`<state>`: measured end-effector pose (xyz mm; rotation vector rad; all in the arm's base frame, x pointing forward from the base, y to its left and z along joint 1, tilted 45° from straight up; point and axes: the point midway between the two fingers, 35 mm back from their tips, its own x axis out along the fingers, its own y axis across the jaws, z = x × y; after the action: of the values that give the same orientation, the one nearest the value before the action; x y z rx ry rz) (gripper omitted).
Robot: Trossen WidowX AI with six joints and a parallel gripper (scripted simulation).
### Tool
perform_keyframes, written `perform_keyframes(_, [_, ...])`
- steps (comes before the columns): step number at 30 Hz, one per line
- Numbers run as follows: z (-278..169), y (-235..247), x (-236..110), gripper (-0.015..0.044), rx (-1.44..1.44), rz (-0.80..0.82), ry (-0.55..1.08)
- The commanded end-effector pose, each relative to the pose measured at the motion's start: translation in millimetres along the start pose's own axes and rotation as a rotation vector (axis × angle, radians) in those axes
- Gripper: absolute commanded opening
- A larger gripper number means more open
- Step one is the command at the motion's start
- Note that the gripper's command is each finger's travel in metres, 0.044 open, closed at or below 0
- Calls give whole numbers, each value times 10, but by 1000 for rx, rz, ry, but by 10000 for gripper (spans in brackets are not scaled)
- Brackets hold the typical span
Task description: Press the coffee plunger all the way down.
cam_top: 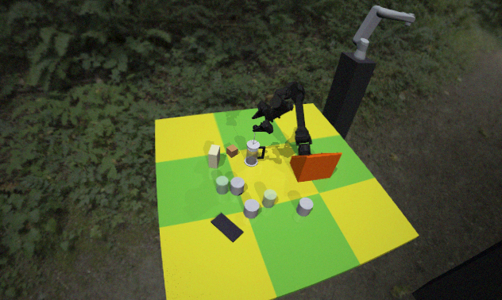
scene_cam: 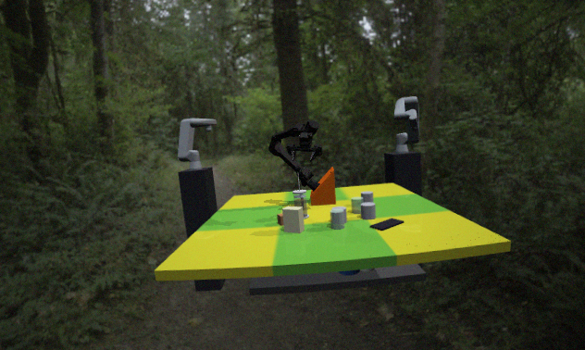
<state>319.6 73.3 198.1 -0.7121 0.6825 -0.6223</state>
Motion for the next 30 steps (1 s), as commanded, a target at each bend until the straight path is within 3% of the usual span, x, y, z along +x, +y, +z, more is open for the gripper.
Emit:
perform_keyframes(1, [-131, -278, -597, 440, 125, -29, -183])
perform_keyframes(14, [-572, -233, -219, 440, 129, -29, -189])
perform_keyframes(30, [-562, -196, -40, 440, 131, -21, -174])
